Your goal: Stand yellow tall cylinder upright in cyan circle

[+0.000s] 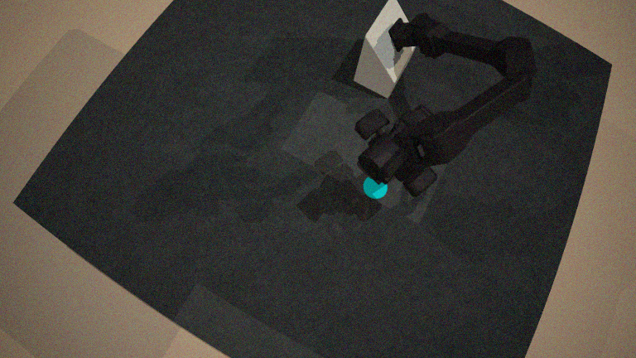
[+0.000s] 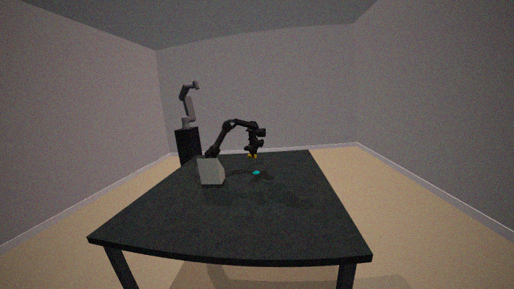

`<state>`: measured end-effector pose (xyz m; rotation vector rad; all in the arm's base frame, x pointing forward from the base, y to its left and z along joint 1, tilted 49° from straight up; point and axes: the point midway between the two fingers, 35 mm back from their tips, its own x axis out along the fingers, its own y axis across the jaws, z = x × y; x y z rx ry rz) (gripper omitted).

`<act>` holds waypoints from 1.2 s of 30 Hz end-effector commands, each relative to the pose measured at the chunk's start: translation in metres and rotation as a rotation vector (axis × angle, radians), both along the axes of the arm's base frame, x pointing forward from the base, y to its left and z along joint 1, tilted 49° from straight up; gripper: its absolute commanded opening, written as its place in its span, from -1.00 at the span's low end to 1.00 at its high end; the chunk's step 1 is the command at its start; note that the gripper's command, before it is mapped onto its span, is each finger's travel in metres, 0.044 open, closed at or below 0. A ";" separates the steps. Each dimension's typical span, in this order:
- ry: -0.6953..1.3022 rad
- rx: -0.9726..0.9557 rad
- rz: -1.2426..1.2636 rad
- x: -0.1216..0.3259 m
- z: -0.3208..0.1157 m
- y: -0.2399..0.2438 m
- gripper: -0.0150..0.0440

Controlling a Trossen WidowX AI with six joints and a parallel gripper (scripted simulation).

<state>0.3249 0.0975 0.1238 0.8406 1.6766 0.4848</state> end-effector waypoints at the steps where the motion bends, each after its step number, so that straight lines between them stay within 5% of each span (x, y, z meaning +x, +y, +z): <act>1: -0.008 -0.021 -0.002 -0.001 -0.001 0.000 -0.14; 36: -0.097 -0.227 0.007 -0.008 -0.027 0.008 -0.14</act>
